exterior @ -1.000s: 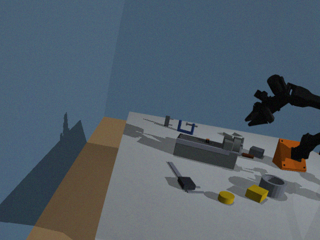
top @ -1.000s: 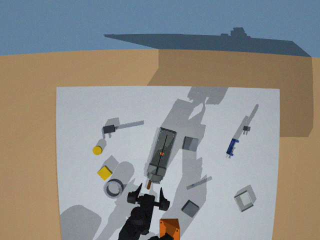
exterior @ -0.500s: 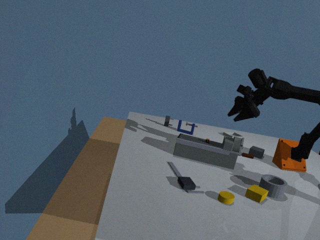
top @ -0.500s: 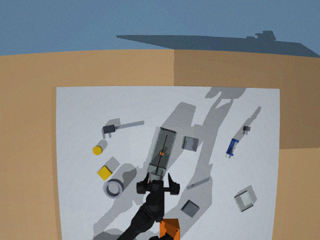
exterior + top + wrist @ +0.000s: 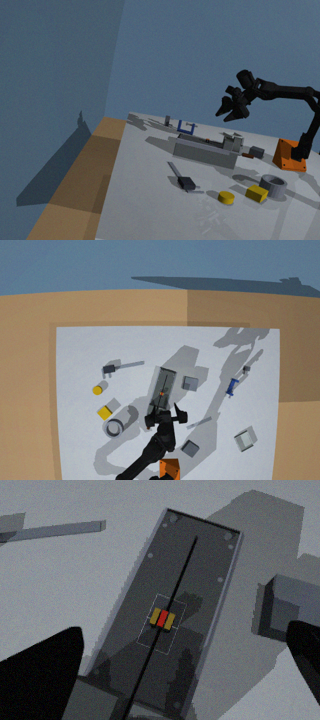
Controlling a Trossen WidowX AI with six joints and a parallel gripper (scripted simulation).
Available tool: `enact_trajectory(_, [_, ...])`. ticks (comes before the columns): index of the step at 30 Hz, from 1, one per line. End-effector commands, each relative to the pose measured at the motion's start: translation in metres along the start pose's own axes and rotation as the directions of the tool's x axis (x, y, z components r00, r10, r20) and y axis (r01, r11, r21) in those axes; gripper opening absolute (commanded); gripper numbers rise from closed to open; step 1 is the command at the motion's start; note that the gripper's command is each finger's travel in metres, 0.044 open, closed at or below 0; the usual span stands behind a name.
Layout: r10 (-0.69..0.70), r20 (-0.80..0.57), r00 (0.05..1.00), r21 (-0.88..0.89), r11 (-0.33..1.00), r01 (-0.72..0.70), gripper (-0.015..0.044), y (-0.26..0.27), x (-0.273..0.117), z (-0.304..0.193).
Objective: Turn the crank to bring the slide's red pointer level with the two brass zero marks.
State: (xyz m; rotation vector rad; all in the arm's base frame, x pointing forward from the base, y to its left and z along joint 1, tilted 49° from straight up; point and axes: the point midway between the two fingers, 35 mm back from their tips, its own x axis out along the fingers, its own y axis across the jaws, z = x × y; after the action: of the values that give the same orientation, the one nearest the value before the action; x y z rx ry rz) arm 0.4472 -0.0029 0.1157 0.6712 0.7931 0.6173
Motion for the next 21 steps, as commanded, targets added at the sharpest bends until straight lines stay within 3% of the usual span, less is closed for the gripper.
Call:
enact_trajectory(1, [0.002, -0.01, 1.0, 0.007, 1.0, -0.001, 0.044, -0.001, 0.021, -0.02])
enact_trajectory(21, [0.005, -0.006, 1.0, 0.005, 1.0, -0.005, 0.044, 0.0, 0.035, -0.035])
